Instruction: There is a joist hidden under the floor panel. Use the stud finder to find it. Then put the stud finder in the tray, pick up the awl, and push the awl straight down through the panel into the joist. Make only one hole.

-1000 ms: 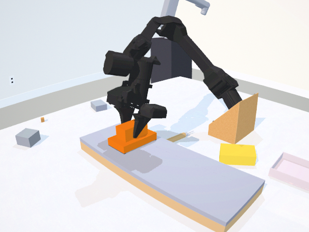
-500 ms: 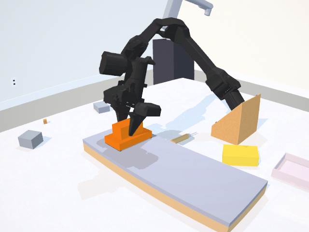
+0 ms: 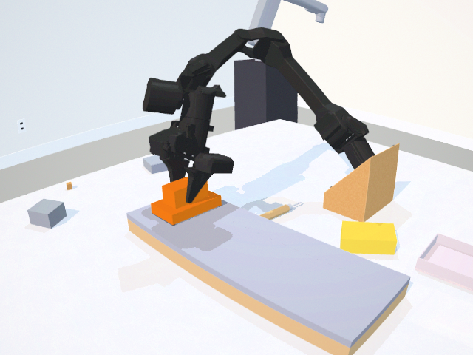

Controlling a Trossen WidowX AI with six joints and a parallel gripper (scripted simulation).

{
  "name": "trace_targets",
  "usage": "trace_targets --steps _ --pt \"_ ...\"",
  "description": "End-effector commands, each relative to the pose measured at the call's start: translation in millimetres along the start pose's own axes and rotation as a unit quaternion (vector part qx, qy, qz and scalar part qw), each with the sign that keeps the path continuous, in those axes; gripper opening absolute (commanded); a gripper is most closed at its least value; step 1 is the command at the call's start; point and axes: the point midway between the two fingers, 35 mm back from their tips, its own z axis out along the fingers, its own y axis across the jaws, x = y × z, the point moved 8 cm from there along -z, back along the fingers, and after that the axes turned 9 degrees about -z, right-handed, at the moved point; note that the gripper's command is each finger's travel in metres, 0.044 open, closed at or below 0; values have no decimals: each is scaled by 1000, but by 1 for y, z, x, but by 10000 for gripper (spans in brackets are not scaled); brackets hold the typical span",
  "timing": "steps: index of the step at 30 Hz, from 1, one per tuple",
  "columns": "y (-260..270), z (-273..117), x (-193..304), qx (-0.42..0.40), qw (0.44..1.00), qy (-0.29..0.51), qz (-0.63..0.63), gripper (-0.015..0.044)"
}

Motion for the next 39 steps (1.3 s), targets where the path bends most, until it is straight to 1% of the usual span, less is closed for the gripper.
trace_targets --steps 1,16,35,39 --pt "-13 0 3 4 1000 1 7 0" --pt "-8 -4 0 1 1000 0 3 0" --pt "-16 -93 -24 1 1000 1 7 0" --pt "-15 -96 -25 1 1000 1 5 0"
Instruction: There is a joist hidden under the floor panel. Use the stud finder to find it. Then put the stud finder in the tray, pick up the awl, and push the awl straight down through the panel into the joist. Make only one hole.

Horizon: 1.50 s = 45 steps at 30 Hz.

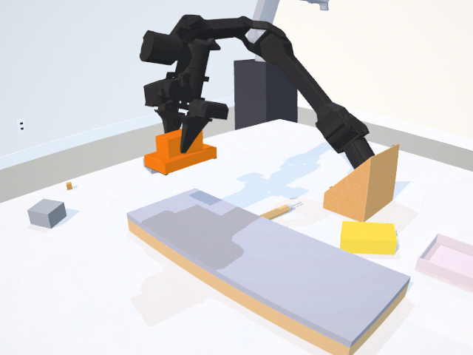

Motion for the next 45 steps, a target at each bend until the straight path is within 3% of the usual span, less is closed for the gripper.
trace_targets --steps 1,24,45 --pt "2 -6 -4 0 1000 -5 -2 0" --pt "204 -22 -56 -121 954 -60 -267 0" --pt "398 -42 0 -186 841 -70 -503 0"
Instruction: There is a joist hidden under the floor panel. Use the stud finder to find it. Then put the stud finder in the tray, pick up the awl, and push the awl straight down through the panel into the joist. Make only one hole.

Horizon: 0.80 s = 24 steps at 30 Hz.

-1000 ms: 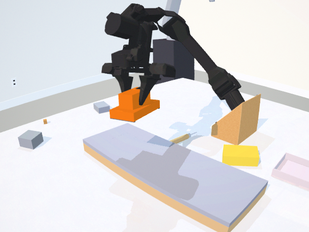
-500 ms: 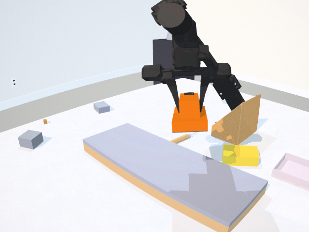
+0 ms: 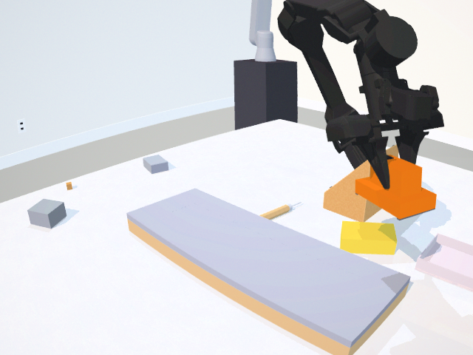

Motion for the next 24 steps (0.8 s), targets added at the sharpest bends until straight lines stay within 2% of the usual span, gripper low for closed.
trace_targets --steps 1,17,24 --pt "31 10 -16 -14 999 1 -46 0" --pt "169 64 -47 -66 971 35 -225 0" --pt "182 71 -46 -70 967 40 -241 0"
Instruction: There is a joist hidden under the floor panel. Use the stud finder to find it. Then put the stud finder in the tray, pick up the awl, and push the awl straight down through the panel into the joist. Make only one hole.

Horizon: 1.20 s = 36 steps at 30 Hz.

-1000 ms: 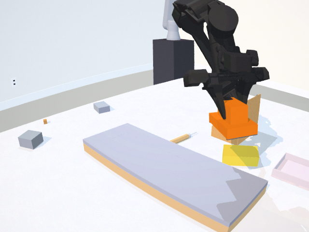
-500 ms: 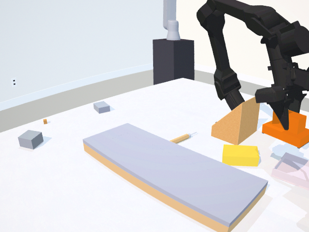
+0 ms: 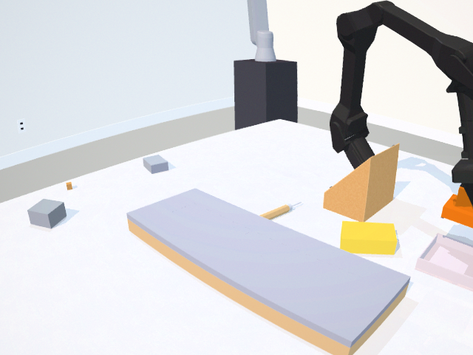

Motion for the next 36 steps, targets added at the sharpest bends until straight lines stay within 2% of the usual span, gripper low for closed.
trace_targets --steps 1,36 --pt "0 2 0 -1 1000 -4 -2 0" --pt "2 74 19 0 1000 -3 -1 0"
